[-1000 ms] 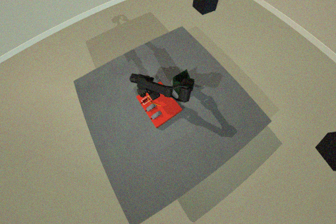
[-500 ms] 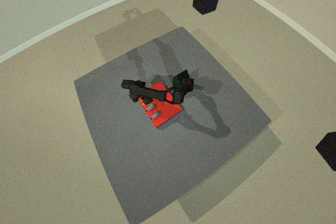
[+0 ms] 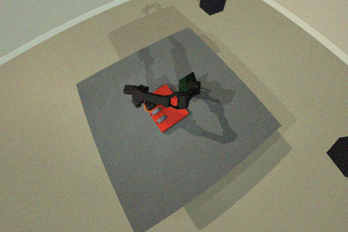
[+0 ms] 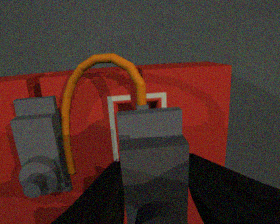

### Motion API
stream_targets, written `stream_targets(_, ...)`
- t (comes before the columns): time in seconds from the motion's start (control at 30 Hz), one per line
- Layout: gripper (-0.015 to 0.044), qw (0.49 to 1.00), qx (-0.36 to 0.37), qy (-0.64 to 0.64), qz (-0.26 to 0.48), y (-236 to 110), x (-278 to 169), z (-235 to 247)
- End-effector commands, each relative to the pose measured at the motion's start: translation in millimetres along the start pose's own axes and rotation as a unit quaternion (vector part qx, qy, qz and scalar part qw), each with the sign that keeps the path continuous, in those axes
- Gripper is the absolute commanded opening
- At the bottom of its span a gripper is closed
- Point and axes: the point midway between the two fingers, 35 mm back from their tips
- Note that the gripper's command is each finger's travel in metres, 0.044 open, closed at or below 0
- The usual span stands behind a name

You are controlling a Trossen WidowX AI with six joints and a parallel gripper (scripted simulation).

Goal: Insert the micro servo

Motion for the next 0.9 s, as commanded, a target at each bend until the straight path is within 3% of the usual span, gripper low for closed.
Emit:
stream_targets(0.0,0.0,1.0,0.003,0.005,-0.001,6.6,-1.0,0.4)
stream_targets(0.87,0.0,1.0,0.003,0.005,-0.001,16.1,-2.5,1.3)
Point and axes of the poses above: the point midway between the two fingers, 35 mm back from their tips, its own y axis out along the fingers, its own z axis across the jaws, x = y × z, and after that the axes turned 3 degrees about y, right-handed
